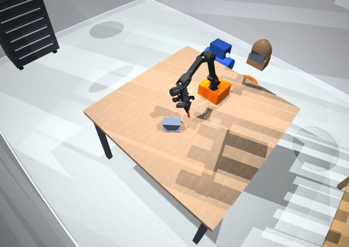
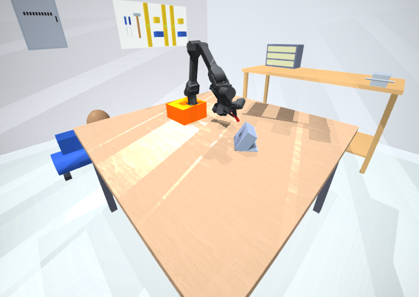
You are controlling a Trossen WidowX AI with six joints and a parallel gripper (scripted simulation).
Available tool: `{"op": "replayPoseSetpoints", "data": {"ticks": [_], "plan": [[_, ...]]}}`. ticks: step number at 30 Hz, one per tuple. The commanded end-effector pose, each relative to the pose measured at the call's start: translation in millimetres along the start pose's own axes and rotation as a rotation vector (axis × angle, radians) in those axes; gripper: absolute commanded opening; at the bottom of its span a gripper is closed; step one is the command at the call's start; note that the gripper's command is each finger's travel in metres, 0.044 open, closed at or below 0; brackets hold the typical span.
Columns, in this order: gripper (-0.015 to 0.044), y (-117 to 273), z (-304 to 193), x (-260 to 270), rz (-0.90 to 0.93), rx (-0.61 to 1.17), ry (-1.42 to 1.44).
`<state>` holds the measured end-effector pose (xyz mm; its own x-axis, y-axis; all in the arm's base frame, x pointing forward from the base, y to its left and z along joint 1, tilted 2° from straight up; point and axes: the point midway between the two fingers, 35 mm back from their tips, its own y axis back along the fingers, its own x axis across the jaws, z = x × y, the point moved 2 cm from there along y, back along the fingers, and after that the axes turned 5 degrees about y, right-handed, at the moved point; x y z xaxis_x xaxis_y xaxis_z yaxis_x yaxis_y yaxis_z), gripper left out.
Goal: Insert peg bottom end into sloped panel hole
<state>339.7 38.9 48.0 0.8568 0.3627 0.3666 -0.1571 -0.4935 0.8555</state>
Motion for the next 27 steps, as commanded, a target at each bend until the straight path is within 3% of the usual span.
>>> {"op": "replayPoseSetpoints", "data": {"ticks": [1,27], "plan": [[0.0,-0.6,5.4,-3.4,0.014,0.016,-0.056],[0.0,15.8,36.4,-8.1,0.133,0.058,-0.307]]}}
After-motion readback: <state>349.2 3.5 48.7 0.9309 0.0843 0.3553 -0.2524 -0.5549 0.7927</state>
